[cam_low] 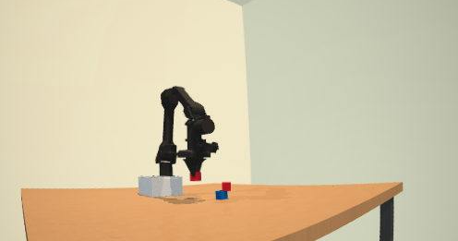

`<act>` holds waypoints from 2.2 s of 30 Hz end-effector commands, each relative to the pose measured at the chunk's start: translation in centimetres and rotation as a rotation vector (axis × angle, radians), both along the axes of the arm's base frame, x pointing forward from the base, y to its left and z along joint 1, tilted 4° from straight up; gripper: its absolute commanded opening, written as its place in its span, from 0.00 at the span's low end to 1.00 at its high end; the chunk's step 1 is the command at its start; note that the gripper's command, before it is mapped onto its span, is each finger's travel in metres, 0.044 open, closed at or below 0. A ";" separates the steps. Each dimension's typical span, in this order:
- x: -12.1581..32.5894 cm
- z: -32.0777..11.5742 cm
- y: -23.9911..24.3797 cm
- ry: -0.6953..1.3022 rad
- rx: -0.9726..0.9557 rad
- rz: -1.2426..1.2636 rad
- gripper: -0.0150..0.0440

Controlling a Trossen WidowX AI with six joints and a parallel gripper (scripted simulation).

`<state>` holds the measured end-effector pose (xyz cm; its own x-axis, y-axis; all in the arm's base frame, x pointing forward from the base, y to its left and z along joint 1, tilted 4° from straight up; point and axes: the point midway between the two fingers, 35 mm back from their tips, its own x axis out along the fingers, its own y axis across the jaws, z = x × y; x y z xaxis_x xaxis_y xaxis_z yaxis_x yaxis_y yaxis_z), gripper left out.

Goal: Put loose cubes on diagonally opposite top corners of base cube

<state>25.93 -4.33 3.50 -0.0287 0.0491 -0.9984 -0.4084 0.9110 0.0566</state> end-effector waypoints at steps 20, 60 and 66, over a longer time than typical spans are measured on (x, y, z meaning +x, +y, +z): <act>1.1 2.8 2.4 -0.010 0.000 0.102 0.43; 2.8 -0.8 8.1 -0.021 0.011 0.292 0.43; 2.8 -0.9 8.1 -0.021 0.011 0.292 0.43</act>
